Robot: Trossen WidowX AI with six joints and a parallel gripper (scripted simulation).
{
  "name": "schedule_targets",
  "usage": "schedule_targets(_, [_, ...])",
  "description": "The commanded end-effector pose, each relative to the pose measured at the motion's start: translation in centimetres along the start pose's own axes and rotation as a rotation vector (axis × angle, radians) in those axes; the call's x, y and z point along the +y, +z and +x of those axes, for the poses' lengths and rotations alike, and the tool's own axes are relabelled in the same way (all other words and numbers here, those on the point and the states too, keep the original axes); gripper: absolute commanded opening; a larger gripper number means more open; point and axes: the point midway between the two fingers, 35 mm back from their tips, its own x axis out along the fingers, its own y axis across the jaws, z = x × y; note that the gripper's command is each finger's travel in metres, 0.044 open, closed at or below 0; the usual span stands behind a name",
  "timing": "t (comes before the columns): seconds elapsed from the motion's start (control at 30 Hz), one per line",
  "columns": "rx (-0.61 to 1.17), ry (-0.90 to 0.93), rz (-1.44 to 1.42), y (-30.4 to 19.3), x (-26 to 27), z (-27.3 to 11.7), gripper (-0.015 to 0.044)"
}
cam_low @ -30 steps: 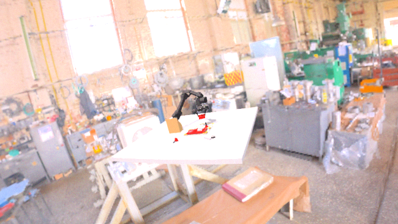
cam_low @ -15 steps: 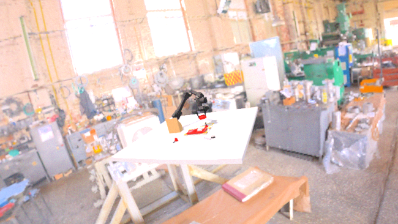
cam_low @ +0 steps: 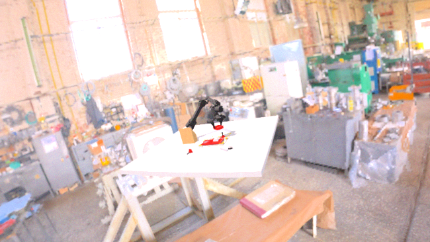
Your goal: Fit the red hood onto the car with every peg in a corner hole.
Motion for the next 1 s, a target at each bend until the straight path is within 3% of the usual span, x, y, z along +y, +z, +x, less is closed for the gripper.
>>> schedule_targets(0.0, [-0.006, -0.001, -0.075, 1.4, -0.8, -0.1, 0.0000])
schedule_targets(0.97, [0.000, 0.004, -0.557, 7.5, -7.1, 0.1, 0.0000])
